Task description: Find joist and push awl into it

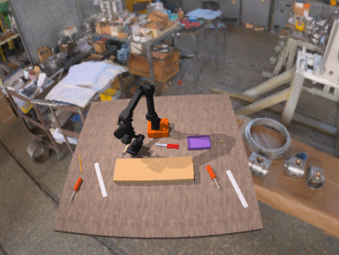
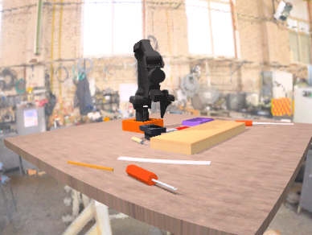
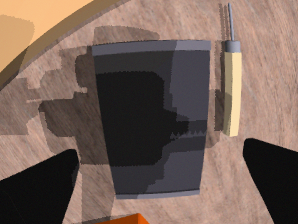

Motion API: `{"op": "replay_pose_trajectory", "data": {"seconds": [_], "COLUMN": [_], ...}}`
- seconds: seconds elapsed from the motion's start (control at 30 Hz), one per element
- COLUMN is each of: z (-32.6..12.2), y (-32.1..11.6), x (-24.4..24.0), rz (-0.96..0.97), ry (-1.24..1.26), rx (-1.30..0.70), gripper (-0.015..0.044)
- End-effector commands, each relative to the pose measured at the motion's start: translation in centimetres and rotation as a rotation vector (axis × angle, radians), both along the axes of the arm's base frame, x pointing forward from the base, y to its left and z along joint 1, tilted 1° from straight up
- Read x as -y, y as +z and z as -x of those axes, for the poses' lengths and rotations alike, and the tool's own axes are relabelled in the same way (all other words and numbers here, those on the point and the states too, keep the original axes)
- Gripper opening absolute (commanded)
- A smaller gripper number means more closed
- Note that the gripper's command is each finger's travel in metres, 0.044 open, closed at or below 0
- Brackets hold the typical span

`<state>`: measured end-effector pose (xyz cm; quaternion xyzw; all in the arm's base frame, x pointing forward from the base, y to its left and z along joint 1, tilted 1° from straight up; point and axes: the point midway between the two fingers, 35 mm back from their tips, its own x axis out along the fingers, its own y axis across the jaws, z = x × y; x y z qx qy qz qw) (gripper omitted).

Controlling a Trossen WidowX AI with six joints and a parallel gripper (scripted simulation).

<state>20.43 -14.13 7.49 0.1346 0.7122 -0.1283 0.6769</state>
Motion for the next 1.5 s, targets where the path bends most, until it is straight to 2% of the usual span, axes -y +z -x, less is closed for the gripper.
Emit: {"op": "replay_pose_trajectory", "data": {"seconds": [0.0,1.27,1.37,1.47], "z": [0.5,0.7,0.7,0.7], "y": [-0.1,-5.1,-5.1,-5.1], "x": [-0.4,-0.5,-0.5,-0.5], "rz": [-0.009,-0.01,-0.01,-0.01], "ry": [-0.007,-0.007,-0.007,-0.007], "rx": [-0.004,-0.004,-0.004,-0.004], "gripper": [0.044,0.044,0.0361,0.0341]}}
